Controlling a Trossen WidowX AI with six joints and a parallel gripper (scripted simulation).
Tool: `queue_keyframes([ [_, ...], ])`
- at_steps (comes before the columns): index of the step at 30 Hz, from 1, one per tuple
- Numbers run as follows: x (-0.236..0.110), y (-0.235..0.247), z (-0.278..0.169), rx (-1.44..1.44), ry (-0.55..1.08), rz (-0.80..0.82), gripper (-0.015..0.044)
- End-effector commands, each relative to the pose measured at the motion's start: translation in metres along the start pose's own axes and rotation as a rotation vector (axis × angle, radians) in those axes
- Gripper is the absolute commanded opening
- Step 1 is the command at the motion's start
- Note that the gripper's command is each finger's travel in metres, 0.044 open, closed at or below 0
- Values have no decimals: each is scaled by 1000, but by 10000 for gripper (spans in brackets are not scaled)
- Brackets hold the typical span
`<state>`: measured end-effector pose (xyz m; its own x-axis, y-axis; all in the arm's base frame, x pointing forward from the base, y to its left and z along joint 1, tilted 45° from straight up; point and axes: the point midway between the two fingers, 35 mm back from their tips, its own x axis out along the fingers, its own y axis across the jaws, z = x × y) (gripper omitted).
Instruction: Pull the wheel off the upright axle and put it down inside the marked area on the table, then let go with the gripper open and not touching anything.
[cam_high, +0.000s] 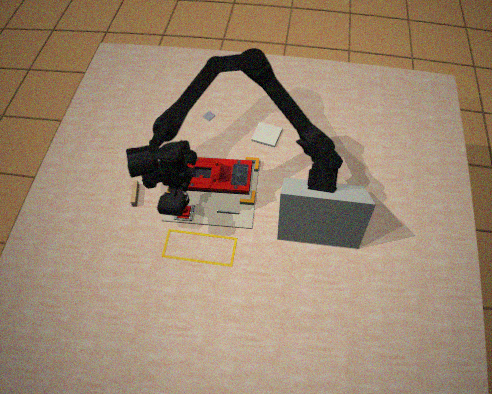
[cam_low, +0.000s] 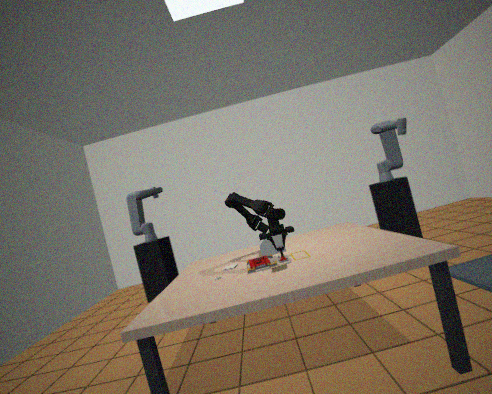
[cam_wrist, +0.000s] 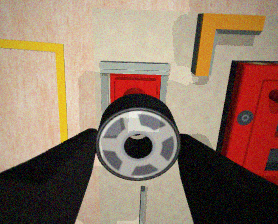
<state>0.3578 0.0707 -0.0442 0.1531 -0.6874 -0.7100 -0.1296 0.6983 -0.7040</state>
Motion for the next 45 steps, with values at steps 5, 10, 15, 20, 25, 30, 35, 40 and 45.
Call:
queue_keyframes([
  [5,-9,1,1,5,-5,4,0],
  [10,-33,0,-2,4,-5,4,0],
  [15,-30,1,-6,-6,2,-2,0],
  [20,-33,27,-17,-5,-1,6,0],
  [25,-36,56,-31,-3,-3,11,0],
  [30,-38,83,-48,0,-4,12,0],
  [35,-39,100,-60,3,-4,10,0],
  [40,-33,100,-60,3,-4,10,0],
  [45,-19,100,-60,4,-4,9,0],
])
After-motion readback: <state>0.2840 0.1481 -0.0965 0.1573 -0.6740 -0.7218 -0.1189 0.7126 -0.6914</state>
